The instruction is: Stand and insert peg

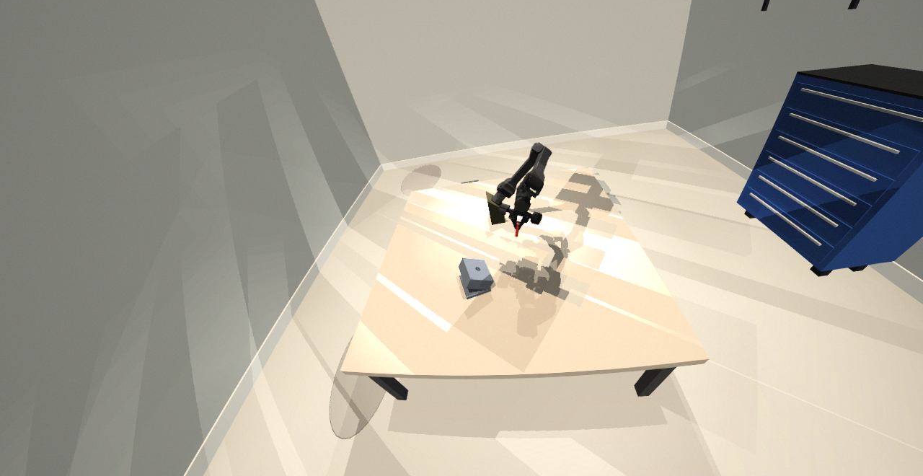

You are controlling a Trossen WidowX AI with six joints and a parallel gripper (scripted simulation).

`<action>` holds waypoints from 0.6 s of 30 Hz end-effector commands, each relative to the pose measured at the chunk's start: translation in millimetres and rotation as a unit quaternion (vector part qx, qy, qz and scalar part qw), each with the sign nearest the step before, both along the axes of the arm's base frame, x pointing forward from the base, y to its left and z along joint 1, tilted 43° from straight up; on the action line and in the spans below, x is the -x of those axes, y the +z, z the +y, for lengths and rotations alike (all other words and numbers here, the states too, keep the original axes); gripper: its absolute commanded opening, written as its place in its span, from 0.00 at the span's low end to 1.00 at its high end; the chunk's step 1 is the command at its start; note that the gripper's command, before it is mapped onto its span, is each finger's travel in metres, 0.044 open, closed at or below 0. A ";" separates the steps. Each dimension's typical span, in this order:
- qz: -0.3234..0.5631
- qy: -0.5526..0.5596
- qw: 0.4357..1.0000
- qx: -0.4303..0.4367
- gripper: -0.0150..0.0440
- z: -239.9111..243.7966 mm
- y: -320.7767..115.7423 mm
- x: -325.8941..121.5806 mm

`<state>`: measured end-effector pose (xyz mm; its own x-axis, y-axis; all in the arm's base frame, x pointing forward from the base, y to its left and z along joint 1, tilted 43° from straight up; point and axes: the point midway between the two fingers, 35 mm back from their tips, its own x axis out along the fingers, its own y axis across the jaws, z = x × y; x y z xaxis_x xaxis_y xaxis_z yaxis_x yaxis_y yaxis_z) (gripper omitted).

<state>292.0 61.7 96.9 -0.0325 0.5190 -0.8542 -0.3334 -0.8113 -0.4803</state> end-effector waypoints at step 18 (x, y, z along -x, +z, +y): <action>-0.014 -0.008 0.999 0.036 0.25 -17.5 -8.2 -34.1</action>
<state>318.8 47.8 90.9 -0.0063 0.4699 -0.8827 -0.3337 -0.8331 -0.4411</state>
